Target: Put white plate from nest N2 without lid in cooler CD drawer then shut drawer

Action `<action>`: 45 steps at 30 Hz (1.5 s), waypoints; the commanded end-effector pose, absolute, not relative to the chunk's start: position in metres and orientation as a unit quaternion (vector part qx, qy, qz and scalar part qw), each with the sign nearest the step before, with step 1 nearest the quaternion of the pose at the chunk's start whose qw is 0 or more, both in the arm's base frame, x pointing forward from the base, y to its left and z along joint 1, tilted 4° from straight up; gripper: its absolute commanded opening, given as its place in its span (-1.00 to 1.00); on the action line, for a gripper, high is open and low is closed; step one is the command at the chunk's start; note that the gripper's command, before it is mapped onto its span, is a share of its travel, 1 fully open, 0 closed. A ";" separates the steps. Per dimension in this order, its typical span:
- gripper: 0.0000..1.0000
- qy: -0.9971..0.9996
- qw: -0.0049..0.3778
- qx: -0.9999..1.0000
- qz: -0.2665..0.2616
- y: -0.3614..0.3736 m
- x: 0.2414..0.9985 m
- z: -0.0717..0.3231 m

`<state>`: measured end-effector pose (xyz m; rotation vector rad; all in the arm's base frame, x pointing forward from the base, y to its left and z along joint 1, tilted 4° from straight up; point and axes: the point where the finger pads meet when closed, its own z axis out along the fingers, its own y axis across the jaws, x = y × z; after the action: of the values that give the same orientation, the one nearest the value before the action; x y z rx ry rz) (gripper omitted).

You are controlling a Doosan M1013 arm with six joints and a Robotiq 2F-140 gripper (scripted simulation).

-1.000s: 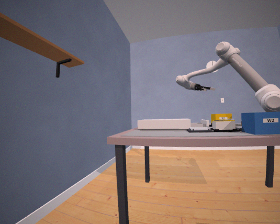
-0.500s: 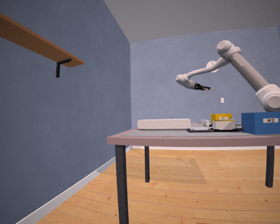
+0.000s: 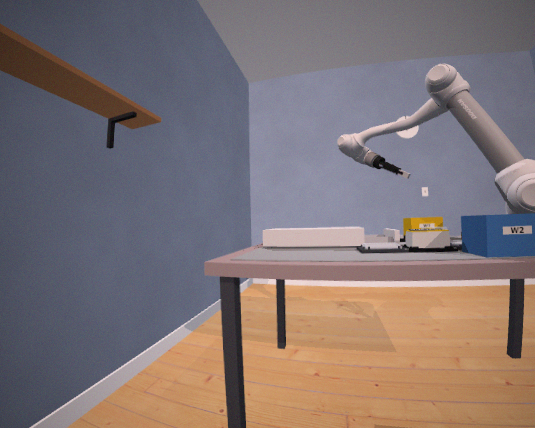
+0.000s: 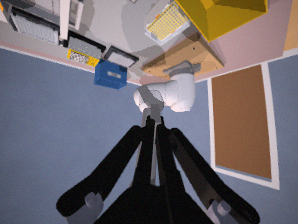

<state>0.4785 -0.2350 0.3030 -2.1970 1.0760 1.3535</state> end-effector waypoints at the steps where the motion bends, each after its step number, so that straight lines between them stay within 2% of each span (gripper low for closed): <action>1: -1.00 0.368 0.163 -0.794 0.455 -0.221 0.479 0.297; 3: -1.00 0.368 0.163 -0.794 0.455 -0.213 0.480 0.293; 6: -1.00 0.348 0.148 -0.823 0.423 -0.200 0.480 0.286; 9: -1.00 0.347 0.148 -0.825 0.421 -0.189 0.481 0.281; 12: -1.00 0.325 0.134 -0.852 0.388 -0.175 0.481 0.274; 15: -1.00 0.323 0.133 -0.854 0.385 -0.171 0.481 0.272; 18: -1.00 0.298 0.119 -0.879 0.352 -0.157 0.482 0.265; 21: -1.00 0.296 0.118 -0.882 0.349 -0.144 0.482 0.258; 29: -1.00 0.237 0.090 -0.926 0.278 -0.111 0.482 0.241; 32: -1.00 0.233 0.089 -0.929 0.273 -0.106 0.482 0.238; 37: -1.00 0.198 0.075 -0.949 0.235 -0.087 0.482 0.229; 45: -1.00 0.122 0.048 -0.979 0.156 -0.052 0.483 0.214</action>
<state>0.4830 -0.0649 0.2198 -2.9391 0.4535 0.5634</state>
